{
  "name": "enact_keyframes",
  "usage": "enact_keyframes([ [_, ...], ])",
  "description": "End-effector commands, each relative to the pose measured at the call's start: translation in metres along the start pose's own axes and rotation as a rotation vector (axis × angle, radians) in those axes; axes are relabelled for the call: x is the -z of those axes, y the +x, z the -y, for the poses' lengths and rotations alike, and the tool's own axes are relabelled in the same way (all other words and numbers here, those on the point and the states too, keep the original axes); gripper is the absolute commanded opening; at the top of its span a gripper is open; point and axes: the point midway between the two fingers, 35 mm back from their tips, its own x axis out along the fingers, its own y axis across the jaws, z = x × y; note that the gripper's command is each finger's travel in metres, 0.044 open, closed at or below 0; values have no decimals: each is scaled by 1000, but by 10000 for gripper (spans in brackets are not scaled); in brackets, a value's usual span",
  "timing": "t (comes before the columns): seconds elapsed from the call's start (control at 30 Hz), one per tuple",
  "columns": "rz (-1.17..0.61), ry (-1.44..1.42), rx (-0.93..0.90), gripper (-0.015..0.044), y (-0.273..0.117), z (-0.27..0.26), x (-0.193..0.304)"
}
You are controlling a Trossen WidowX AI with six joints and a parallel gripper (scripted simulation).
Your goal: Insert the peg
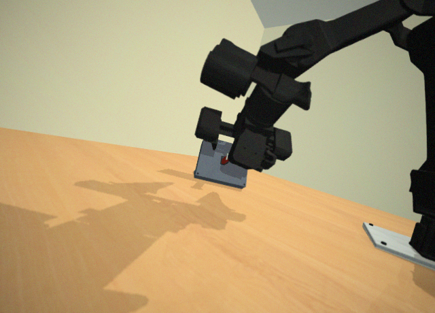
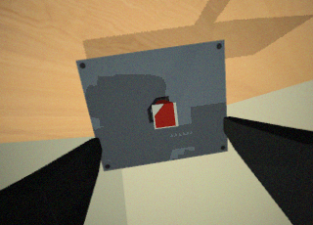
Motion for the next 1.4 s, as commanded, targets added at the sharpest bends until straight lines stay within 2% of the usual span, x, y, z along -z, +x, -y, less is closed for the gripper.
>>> enact_keyframes([
  [0.0,1,6,4,440,-6,2,0],
  [1.37,12,2,6,440,-70,-1,-8],
])
